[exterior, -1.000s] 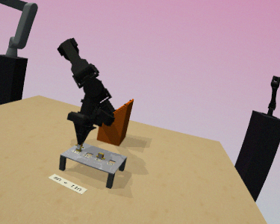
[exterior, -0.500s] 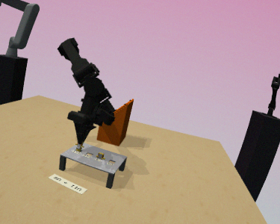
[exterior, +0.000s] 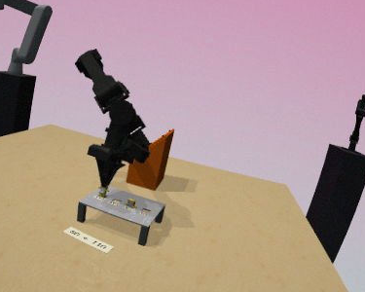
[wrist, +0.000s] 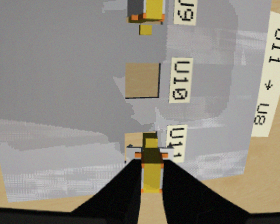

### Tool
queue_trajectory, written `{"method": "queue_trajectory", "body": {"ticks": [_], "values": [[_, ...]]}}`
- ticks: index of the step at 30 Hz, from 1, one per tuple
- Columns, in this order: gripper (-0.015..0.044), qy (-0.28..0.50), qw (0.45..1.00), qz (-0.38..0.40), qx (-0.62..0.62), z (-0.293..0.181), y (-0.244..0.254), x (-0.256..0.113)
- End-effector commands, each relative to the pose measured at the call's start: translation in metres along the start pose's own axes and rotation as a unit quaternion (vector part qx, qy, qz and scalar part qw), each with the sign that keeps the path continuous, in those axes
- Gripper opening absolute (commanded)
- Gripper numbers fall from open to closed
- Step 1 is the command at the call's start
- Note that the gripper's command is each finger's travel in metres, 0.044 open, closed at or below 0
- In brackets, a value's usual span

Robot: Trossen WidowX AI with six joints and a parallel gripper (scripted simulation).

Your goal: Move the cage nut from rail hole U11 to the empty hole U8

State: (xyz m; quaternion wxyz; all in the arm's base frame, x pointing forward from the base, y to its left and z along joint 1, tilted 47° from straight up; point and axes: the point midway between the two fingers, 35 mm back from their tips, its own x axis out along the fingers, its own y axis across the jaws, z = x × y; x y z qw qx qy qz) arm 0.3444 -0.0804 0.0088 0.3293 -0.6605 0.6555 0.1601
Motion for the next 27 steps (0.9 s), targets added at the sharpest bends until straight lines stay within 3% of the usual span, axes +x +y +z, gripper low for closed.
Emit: {"method": "queue_trajectory", "body": {"ticks": [1,27], "values": [[0.0028,-0.002,1.000,0.002,0.001,0.0010,0.0001,0.0000],[0.0028,-0.002,1.000,0.011,0.001,0.0010,-0.0012,-0.0019]]}}
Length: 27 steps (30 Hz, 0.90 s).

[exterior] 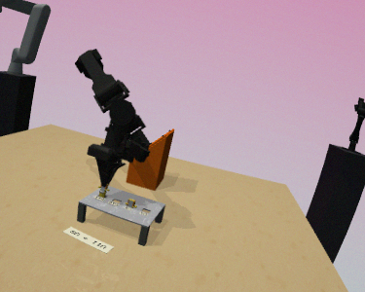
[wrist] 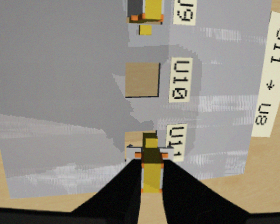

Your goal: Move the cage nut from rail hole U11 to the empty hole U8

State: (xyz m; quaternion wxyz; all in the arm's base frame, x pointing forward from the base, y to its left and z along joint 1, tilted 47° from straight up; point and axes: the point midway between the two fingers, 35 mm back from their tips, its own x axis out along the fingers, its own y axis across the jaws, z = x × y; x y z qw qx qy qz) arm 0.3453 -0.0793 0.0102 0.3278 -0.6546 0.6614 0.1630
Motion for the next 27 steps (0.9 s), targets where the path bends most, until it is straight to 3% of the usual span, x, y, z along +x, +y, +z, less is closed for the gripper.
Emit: {"method": "queue_trajectory", "body": {"ticks": [1,27], "values": [[0.0028,-0.002,1.000,0.003,0.001,0.0010,-0.0001,-0.0003],[0.0028,-0.002,1.000,0.006,0.001,0.0010,-0.0012,-0.0043]]}}
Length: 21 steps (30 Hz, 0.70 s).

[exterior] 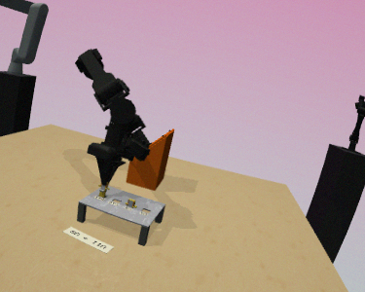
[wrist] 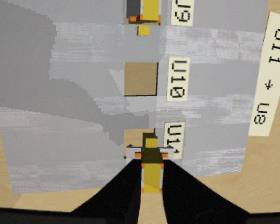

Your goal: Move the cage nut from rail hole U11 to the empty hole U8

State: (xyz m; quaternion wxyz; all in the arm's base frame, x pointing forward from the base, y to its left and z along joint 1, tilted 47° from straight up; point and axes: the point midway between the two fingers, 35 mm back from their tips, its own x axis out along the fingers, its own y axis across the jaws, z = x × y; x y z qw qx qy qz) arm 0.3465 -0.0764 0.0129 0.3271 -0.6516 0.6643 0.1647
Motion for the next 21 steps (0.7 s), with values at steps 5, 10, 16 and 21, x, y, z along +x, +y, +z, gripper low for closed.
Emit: {"method": "queue_trajectory", "body": {"ticks": [5,10,16,21], "values": [[0.0028,-0.002,1.000,0.001,0.001,0.0008,-0.0001,-0.0014],[0.0028,-0.002,1.000,0.001,0.001,0.0008,-0.0003,-0.0025],[0.0028,-0.002,1.000,0.001,0.001,0.0008,-0.0005,-0.0037],[0.0028,-0.002,1.000,0.001,0.001,0.0008,-0.0008,-0.0048]]}}
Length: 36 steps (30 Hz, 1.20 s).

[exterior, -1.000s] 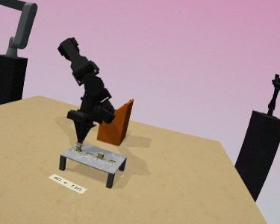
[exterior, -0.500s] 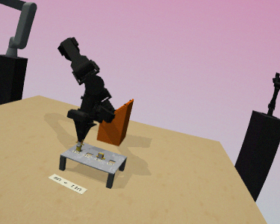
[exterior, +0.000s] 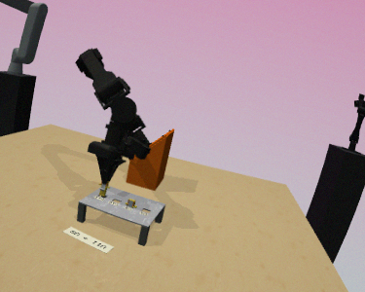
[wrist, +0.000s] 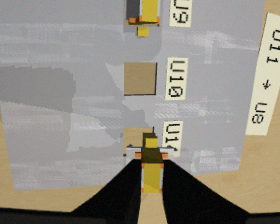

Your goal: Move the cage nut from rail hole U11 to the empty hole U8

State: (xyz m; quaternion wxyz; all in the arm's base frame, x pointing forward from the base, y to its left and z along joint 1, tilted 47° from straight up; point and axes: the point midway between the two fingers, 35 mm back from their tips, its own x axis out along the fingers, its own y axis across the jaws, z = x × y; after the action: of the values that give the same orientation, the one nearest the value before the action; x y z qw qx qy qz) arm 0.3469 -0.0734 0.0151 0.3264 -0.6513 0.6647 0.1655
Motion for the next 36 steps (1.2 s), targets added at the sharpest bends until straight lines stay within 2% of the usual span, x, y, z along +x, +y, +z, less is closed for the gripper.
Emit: {"method": "queue_trajectory", "body": {"ticks": [1,36], "values": [[0.0028,-0.002,1.000,0.000,0.002,0.0004,-0.0002,-0.0012],[0.0028,-0.002,1.000,0.000,0.002,0.0004,-0.0016,-0.0076]]}}
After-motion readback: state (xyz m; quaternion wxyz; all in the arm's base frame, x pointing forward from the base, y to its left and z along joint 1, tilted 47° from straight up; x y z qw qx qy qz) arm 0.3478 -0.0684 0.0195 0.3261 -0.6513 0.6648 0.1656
